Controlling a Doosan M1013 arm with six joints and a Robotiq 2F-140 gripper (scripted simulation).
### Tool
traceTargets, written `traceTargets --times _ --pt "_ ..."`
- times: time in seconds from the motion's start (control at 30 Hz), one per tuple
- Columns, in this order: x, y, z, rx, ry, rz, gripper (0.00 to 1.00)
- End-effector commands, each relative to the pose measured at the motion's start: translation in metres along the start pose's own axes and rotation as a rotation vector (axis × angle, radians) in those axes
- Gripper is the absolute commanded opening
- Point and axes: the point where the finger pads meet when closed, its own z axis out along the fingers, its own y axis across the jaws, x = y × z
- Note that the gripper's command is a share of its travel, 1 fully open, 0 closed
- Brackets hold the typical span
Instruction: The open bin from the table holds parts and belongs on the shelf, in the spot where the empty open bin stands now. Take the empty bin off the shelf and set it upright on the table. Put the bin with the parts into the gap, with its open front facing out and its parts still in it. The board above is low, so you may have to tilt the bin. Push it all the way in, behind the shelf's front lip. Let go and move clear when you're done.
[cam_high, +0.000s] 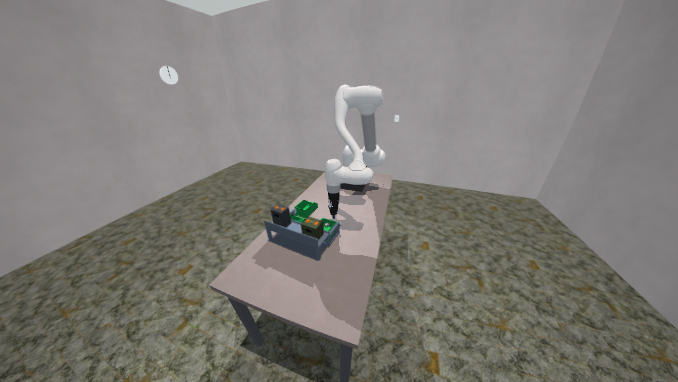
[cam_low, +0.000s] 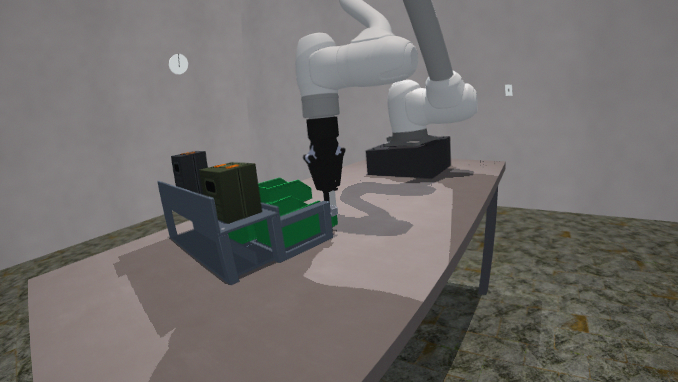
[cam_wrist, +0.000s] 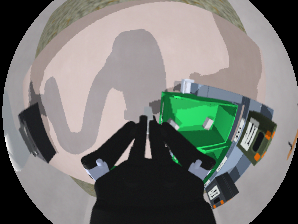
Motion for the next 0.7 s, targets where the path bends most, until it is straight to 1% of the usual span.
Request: traceTargets --times 0.0,0.67 --pt "-0.0024 0.0002 0.002 -0.002 -0.002 0.004 0.1" --pt "-0.0045 0.0004 0.002 -0.002 -0.002 0.004 0.1"
